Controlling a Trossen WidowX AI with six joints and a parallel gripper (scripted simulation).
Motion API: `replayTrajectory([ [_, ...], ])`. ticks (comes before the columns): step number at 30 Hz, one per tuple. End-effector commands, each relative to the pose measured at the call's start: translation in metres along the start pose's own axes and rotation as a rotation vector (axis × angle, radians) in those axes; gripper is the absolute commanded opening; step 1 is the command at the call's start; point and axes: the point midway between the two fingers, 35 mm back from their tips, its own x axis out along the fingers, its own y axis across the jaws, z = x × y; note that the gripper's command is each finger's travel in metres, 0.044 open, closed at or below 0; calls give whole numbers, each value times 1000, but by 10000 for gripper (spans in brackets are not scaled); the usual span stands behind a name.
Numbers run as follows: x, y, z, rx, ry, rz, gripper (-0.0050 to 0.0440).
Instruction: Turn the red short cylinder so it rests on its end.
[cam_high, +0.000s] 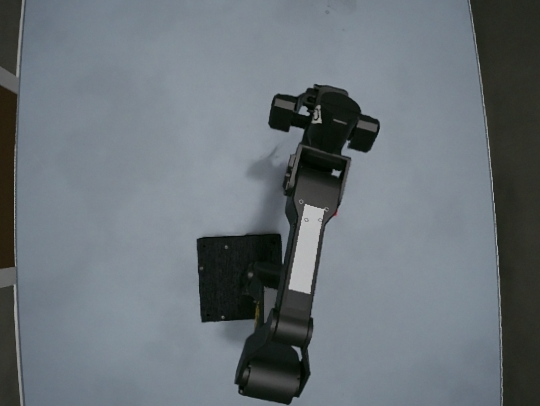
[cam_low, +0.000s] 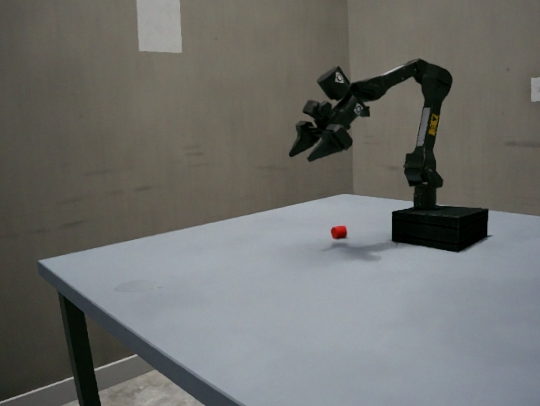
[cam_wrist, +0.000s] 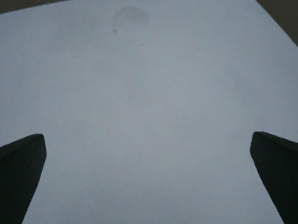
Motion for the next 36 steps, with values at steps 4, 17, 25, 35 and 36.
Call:
replayTrajectory([
  [4,43,-37,-61,-9,413,-68,440],
  [17,52,-74,-151,5,942,-56,440],
  [25,43,-87,-189,20,1195,-9,440],
  [35,35,-94,-209,30,1341,32,440],
  [36,35,-94,-211,31,1353,36,440],
])
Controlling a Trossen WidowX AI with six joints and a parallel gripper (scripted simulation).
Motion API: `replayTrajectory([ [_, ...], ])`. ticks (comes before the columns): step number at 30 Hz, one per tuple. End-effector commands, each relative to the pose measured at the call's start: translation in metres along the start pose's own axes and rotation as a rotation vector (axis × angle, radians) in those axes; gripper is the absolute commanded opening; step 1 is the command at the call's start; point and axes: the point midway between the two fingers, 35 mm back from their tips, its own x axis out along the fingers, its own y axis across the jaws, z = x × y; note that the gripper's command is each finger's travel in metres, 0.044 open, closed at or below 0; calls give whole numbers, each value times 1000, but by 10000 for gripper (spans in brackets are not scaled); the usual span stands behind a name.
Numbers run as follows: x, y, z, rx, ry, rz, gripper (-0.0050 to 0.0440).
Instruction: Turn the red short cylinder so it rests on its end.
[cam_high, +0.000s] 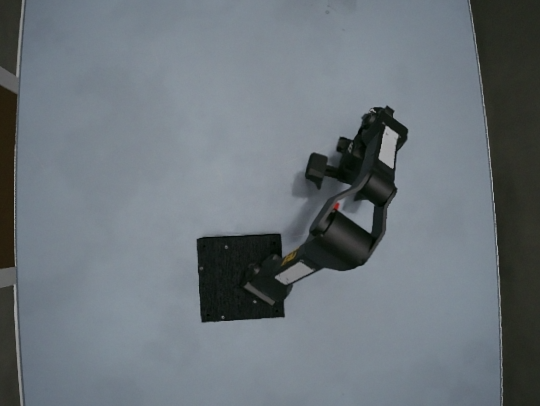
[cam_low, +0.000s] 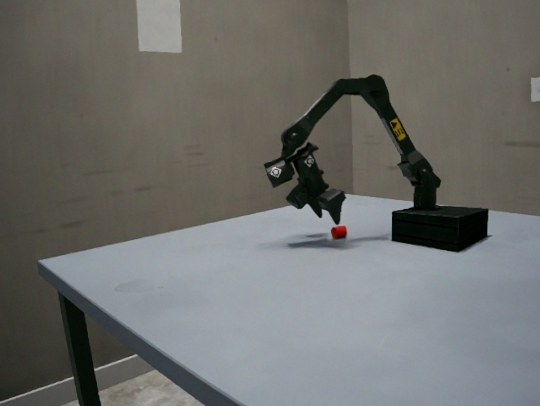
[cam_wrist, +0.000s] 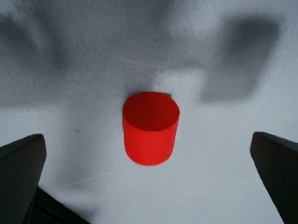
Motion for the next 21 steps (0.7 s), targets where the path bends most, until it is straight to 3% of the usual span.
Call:
replayTrajectory([
  [1,4,-5,-3,-6,49,10,440],
  [21,10,-6,-8,-14,101,27,440],
])
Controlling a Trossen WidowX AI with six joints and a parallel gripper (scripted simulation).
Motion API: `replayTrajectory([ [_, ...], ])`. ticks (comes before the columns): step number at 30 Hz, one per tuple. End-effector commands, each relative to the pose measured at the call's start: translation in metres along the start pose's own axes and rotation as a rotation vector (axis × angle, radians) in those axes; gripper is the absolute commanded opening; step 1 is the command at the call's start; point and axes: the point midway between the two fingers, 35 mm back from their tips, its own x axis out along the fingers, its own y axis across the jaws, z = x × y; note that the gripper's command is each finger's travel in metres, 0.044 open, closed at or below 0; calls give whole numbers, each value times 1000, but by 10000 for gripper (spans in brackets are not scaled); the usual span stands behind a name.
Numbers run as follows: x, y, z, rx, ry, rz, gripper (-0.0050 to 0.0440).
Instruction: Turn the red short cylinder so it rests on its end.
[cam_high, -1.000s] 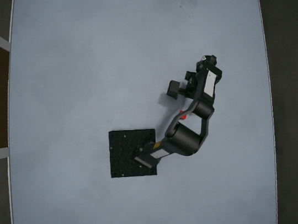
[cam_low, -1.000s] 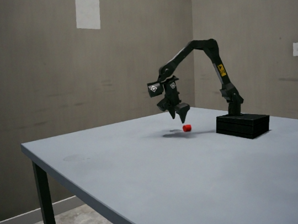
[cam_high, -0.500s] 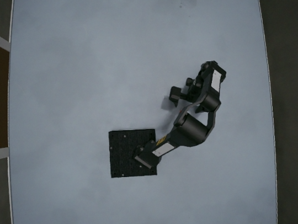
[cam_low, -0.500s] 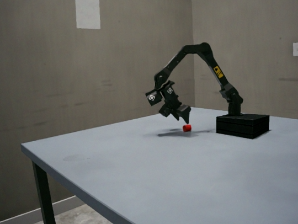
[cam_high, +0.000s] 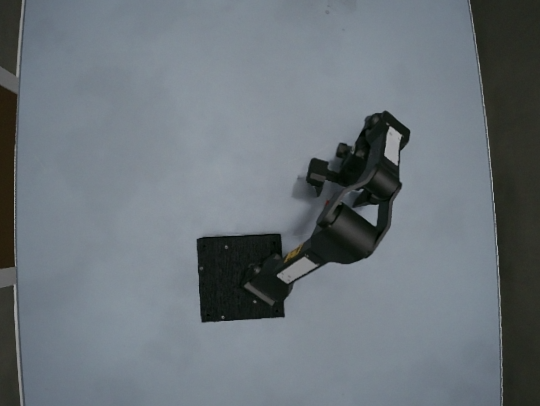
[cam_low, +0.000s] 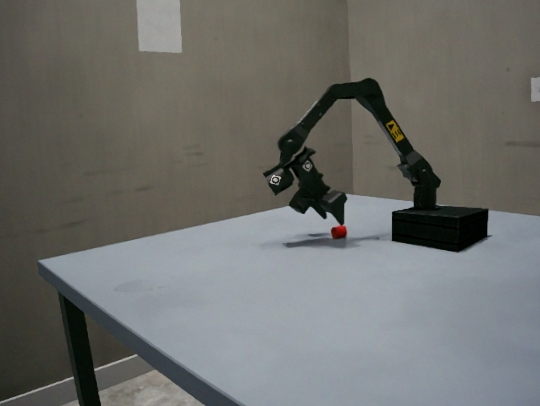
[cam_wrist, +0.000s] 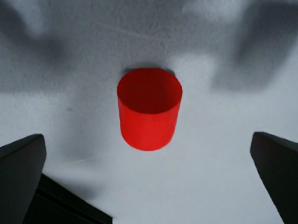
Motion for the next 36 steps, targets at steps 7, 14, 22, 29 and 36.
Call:
replayTrajectory([
  [7,-1,-2,1,-2,-2,-2,440],
  [14,9,-3,0,-2,8,1,440],
  [22,31,-3,0,-2,8,0,440],
  [29,45,-3,0,-2,9,0,440],
  [36,51,-2,0,-3,8,1,440],
])
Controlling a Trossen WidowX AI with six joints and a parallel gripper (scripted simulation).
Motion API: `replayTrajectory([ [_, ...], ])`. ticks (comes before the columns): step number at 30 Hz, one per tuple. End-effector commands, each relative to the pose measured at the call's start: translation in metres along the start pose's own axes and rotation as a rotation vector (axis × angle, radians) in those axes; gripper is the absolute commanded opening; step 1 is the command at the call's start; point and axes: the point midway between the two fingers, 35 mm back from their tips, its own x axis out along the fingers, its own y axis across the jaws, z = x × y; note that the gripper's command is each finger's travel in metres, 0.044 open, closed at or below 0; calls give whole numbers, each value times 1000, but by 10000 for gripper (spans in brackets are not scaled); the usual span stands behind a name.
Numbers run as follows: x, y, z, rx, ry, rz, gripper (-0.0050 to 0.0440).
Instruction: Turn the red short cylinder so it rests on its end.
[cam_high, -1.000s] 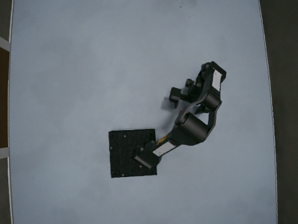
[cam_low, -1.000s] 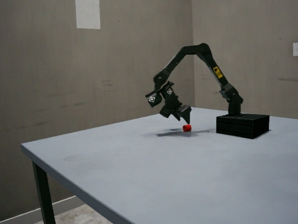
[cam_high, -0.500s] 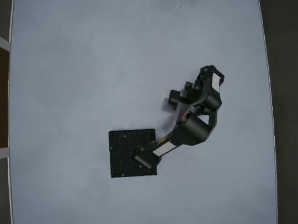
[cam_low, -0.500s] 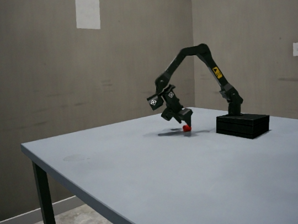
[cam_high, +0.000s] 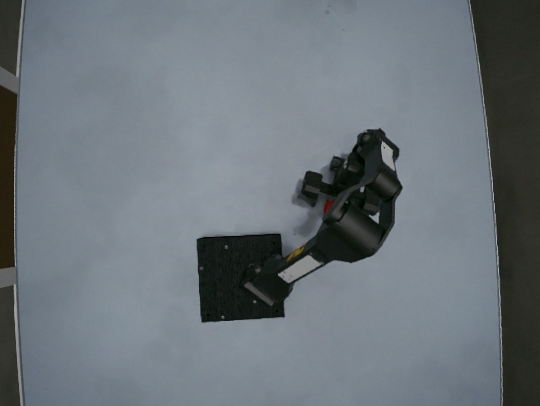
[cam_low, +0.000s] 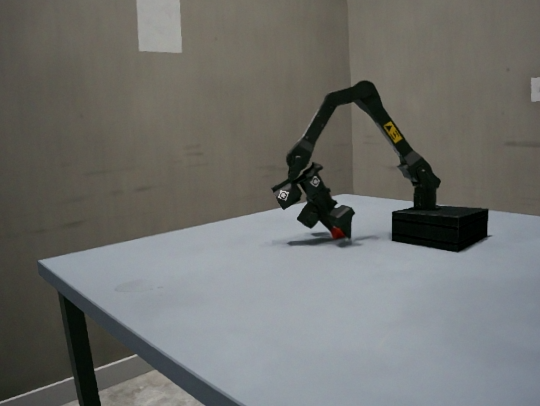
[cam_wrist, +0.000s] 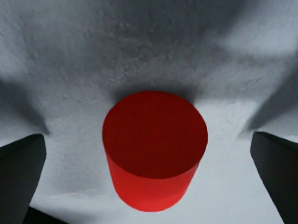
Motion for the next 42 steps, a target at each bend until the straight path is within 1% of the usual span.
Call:
replayTrajectory([
  [1,3,-1,0,-5,0,-2,440],
  [11,2,-1,1,-3,-3,-3,440],
  [12,2,-1,1,-3,-3,-3,125],
  [42,2,-1,1,-4,-3,-2,125],
])
